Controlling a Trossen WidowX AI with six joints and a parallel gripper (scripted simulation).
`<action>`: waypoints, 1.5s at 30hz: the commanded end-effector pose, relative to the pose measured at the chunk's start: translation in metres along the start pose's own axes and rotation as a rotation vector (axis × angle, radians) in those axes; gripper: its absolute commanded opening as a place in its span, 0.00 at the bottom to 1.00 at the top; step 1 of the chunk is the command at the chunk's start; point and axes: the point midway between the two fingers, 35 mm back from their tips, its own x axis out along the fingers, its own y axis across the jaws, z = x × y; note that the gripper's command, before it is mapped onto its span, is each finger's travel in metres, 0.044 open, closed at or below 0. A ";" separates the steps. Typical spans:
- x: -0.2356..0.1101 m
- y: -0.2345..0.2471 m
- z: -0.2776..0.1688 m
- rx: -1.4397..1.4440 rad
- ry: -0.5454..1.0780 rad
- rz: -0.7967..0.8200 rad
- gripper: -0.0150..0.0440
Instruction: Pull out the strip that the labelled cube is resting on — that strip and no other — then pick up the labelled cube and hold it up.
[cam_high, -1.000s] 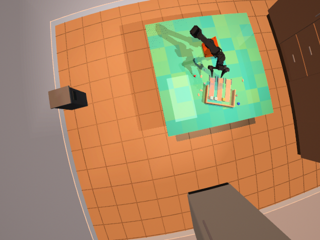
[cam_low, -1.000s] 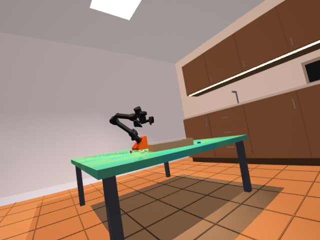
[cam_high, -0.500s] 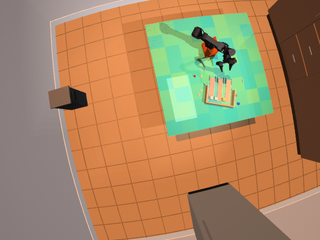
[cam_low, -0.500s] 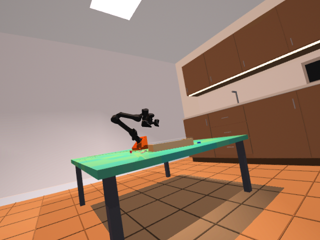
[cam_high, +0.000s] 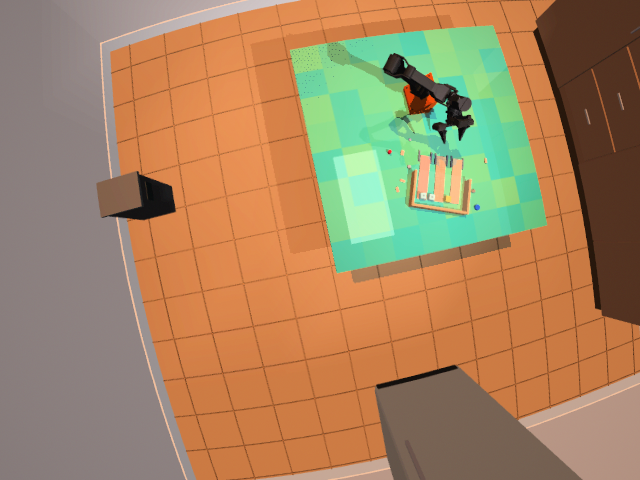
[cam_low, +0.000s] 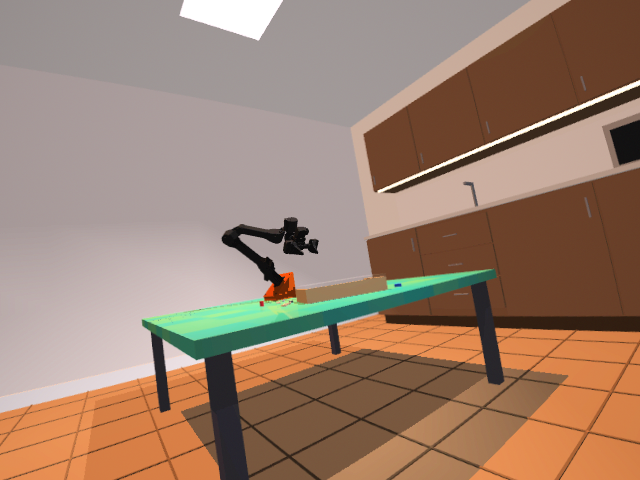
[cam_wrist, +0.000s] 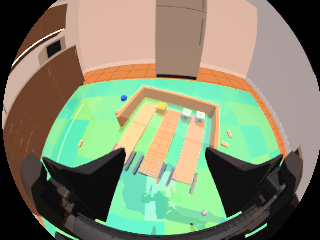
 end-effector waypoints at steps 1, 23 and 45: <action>0.005 -0.001 0.000 0.010 0.031 -0.003 0.84; 0.103 -0.068 -0.062 0.346 0.944 -0.187 0.25; 0.114 -0.066 -0.077 0.346 0.944 -0.186 0.25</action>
